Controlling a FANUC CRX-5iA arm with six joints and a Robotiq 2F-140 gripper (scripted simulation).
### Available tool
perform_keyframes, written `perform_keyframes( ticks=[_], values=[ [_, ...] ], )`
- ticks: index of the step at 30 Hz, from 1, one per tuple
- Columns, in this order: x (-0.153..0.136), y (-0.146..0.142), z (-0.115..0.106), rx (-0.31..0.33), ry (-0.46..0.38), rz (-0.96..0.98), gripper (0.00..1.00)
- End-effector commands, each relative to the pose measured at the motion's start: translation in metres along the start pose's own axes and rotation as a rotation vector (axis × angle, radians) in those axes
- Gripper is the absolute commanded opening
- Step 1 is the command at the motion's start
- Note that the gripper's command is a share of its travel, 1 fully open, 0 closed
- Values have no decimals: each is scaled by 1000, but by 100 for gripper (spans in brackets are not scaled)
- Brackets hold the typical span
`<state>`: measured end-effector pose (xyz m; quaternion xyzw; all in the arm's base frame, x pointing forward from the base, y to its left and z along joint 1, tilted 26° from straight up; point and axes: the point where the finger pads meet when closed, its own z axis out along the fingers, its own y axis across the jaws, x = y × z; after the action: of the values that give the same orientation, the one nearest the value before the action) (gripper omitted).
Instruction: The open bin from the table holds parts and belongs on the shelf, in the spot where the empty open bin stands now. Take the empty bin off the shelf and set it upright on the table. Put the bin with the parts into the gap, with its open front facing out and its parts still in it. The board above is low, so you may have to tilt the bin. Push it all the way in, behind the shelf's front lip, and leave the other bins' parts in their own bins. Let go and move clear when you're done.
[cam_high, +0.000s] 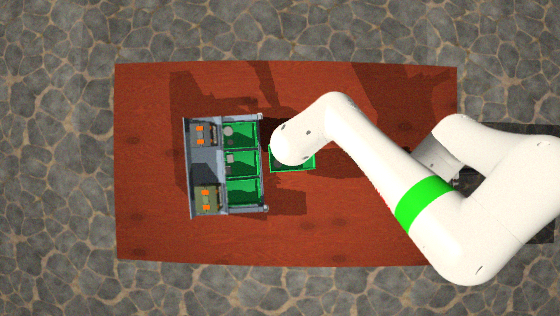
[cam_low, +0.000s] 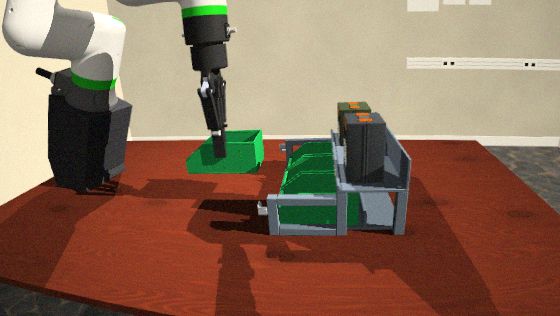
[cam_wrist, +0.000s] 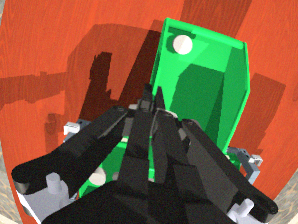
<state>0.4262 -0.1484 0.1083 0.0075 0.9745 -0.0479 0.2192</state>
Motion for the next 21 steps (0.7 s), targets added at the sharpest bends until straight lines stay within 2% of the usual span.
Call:
perform_keyframes(
  ticks=[1,16,21],
  values=[
    [-1,0,0,1,-1,0,10],
    [-1,0,18,1,-1,0,10],
    [-1,0,33,1,-1,0,10]
  ],
)
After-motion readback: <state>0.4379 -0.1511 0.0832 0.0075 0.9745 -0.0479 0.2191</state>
